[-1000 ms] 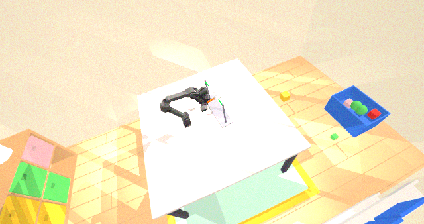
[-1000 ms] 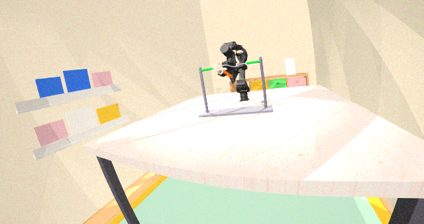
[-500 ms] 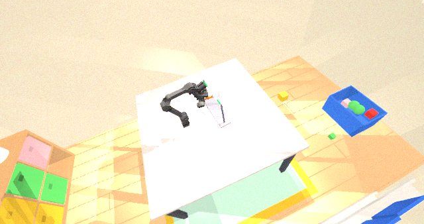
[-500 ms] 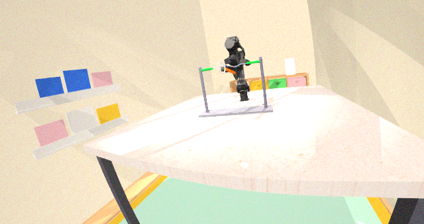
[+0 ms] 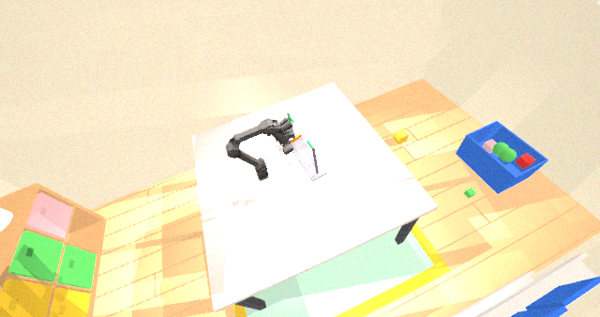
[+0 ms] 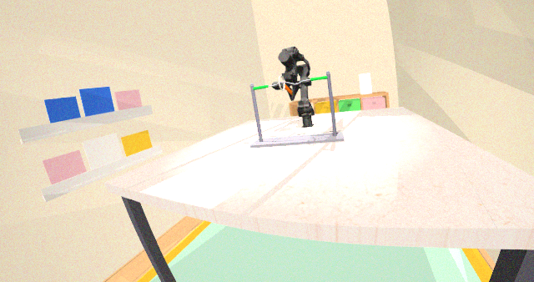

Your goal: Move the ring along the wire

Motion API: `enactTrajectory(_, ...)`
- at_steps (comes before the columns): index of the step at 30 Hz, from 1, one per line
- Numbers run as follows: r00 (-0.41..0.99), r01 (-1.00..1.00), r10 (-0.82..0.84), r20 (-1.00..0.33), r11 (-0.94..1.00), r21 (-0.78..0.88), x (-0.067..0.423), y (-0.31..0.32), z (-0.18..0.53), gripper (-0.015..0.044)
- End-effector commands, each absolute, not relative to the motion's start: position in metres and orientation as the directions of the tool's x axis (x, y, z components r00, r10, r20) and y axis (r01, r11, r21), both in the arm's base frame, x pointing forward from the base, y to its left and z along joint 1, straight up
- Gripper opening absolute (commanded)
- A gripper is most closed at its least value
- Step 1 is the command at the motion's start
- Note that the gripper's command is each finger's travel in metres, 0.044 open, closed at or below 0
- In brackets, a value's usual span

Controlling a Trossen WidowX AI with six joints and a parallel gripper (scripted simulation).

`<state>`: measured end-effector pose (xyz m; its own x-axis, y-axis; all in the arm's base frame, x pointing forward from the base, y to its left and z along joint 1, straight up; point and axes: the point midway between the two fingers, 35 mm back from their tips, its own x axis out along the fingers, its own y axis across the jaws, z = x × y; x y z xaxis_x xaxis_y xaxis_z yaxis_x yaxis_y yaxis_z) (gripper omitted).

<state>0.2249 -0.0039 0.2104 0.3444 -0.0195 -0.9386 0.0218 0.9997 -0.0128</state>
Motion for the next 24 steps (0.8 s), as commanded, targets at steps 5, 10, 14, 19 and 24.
enactTrajectory(5,0.368,-0.175,-0.062,-0.928,0.975,-0.134,0.226,-0.027,0.211,-0.0150)
enactTrajectory(10,0.383,-0.293,-0.079,-0.920,0.935,-0.202,0.229,-0.040,0.212,-0.0150)
enactTrajectory(14,0.395,-0.371,-0.089,-0.915,0.895,-0.247,0.232,-0.049,0.214,-0.0150)
enactTrajectory(19,0.407,-0.448,-0.097,-0.908,0.845,-0.291,0.235,-0.056,0.215,-0.0150)
enactTrajectory(24,0.416,-0.500,-0.101,-0.904,0.805,-0.320,0.236,-0.060,0.216,-0.0150)
